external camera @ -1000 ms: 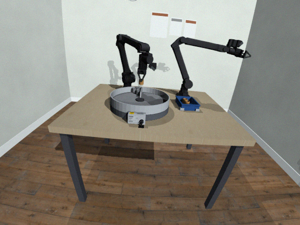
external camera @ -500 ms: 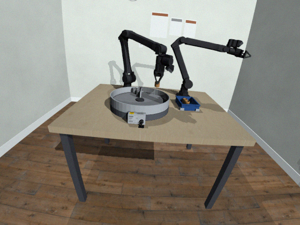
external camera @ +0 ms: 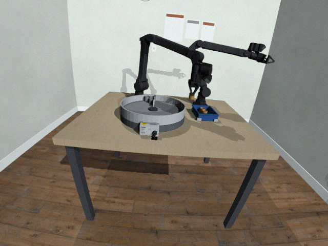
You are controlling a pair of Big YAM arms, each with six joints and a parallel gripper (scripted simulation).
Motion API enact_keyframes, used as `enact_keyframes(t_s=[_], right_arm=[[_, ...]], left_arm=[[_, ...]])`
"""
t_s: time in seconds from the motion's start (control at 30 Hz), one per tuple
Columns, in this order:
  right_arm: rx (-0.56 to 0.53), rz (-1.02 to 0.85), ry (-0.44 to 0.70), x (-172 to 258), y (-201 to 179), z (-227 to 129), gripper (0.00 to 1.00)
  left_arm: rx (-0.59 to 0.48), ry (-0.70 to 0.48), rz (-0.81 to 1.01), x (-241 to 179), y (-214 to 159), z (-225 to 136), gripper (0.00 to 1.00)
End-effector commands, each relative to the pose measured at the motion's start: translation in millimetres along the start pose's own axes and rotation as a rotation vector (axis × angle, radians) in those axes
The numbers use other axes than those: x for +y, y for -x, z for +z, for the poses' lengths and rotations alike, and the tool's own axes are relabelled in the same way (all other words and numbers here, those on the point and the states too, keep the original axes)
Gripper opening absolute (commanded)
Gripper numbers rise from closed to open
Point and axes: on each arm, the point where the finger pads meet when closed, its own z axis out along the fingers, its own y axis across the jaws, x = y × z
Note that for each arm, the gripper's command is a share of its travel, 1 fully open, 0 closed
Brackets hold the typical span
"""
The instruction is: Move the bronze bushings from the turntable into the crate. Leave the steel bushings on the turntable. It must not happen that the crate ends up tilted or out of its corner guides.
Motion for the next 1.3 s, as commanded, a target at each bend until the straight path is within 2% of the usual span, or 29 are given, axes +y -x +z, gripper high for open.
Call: enact_keyframes(t_s=[0.0, 0.17, 0.27, 0.6, 0.8, 0.83, 0.97, 1.27], right_arm=[[-0.036, 0.013, -0.029, -15, 46, -23, 0.0], [-0.036, 0.013, -0.028, -24, 80, -23, 0.0], [-0.036, 0.028, -0.029, -33, 80, -23, 0.0], [-0.038, 0.013, -0.027, -36, 123, -23, 0.0], [-0.038, 0.016, -0.027, -41, 129, -23, 0.0], [-0.068, 0.021, -0.047, -46, 124, -45, 0.0], [-0.038, 0.02, -0.027, -46, 131, -23, 0.0], [-0.052, 0.018, -0.036, -45, 131, -34, 0.0]], left_arm=[[-0.087, 0.008, -0.013, 4, 48, 4, 1.0], [-0.087, 0.008, -0.013, 4, 48, 4, 1.0], [-0.087, 0.008, -0.013, 4, 48, 4, 1.0], [-0.087, 0.008, -0.013, 4, 48, 4, 1.0], [-0.087, 0.008, -0.013, 4, 48, 4, 1.0], [-0.087, 0.008, -0.013, 4, 48, 4, 1.0], [-0.087, 0.008, -0.013, 4, 48, 4, 1.0], [-0.087, 0.008, -0.013, 4, 48, 4, 1.0]])
